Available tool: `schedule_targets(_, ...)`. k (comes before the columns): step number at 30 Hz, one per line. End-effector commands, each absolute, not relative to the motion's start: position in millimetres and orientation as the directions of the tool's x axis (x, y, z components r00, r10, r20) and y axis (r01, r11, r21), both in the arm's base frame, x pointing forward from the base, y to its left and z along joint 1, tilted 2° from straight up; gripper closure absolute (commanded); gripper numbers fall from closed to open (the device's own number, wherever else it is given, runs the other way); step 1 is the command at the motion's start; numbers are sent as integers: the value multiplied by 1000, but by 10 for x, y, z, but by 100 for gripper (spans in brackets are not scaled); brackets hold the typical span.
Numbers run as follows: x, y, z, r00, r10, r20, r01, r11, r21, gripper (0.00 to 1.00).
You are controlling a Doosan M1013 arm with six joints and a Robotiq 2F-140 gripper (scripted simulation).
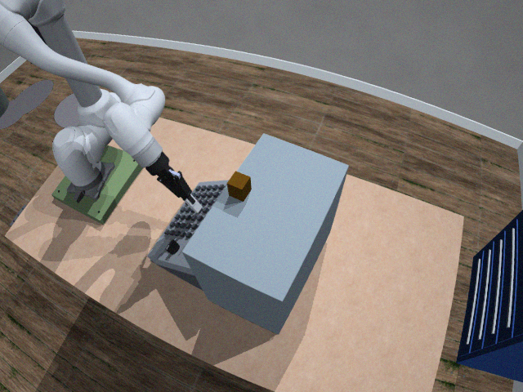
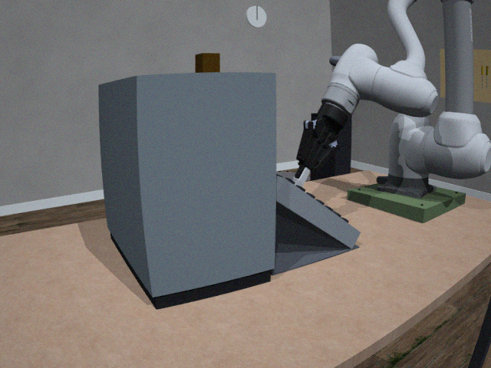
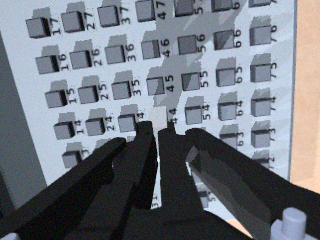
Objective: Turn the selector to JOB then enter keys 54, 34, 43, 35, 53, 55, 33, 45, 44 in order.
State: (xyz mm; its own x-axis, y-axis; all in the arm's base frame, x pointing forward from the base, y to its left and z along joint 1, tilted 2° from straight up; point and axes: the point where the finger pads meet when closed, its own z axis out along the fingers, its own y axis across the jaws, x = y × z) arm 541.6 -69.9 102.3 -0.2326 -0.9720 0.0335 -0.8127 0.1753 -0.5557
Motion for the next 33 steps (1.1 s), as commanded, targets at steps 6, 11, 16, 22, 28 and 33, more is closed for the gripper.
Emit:
schedule_targets(6,5379,-688,1080,-232,-972,33,-813,175,-555,100)
schedule_targets(11,5330,-673,1157,-232,-972,33,-813,175,-555,100)
schedule_targets(16,5283,-660,1229,-232,-972,33,-813,175,-555,100)
schedule_targets(22,5257,-652,1270,-232,-972,33,-813,175,-555,100)
schedule_targets(28,5242,-648,1293,-232,-972,33,-813,175,-555,100)
schedule_targets(33,5248,-685,1304,-232,-972,33,-813,175,-555,100)
